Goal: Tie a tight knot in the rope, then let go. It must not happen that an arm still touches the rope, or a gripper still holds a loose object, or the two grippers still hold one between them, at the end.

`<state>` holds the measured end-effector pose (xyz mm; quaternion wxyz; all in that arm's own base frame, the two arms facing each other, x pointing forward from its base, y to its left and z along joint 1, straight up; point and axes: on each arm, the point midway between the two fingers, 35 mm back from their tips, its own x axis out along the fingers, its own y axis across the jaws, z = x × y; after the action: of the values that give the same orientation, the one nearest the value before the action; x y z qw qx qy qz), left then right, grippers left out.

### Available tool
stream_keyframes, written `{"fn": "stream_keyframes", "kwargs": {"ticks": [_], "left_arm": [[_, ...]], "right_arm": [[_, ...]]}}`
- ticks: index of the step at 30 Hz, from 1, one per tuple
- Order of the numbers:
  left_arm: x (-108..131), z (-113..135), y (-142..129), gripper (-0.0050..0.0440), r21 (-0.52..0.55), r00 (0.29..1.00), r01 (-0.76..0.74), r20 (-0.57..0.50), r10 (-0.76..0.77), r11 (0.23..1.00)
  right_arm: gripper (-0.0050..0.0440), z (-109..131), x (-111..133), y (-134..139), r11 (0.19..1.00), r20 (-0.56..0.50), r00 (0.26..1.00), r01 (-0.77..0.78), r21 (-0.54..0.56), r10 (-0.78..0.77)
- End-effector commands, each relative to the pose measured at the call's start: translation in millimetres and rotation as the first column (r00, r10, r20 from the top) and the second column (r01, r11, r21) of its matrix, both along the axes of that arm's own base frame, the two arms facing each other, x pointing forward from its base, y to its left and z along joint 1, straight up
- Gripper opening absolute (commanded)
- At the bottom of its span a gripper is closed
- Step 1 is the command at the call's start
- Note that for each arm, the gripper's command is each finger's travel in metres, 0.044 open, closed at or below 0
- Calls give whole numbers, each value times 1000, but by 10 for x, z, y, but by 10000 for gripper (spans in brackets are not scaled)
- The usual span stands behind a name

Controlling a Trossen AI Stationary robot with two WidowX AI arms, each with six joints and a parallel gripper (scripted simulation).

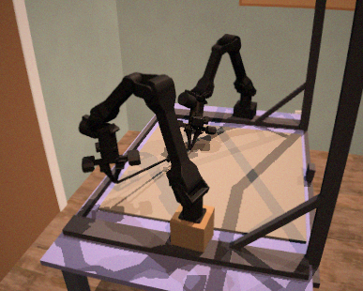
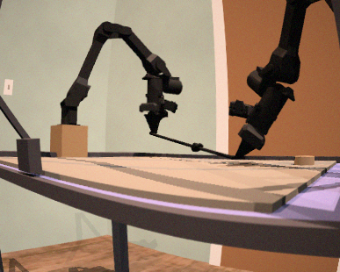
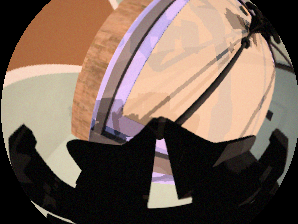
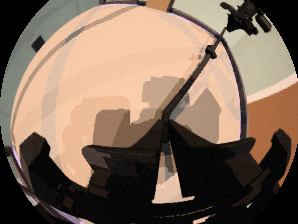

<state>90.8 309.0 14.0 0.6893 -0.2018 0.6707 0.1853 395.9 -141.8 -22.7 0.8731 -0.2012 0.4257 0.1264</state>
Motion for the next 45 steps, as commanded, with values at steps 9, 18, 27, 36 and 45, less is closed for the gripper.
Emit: {"fn": "stream_keyframes", "kwargs": {"ticks": [9, 18, 27, 36, 45], "left_arm": [[-119, 82, 103, 15, 38, 1000, -17, -26, 18, 999], [-119, 82, 103, 15, 38, 1000, -17, -26, 18, 999], [-119, 82, 103, 15, 38, 1000, -17, -26, 18, 999], [-119, 82, 103, 15, 38, 1000, -17, -26, 18, 999], [-96, 31, 90, 15, 38, 1000, -17, -25, 18, 999]], "right_arm": [[30, -25, -77, 36, 1000, -22, 1000, -1, 11, 1], [30, -25, -77, 36, 1000, -22, 1000, -1, 11, 1], [30, -25, -77, 36, 1000, -22, 1000, -1, 11, 1], [30, -25, -77, 36, 1000, -22, 1000, -1, 11, 1], [30, -25, -77, 36, 1000, -22, 1000, -1, 11, 1]]}}
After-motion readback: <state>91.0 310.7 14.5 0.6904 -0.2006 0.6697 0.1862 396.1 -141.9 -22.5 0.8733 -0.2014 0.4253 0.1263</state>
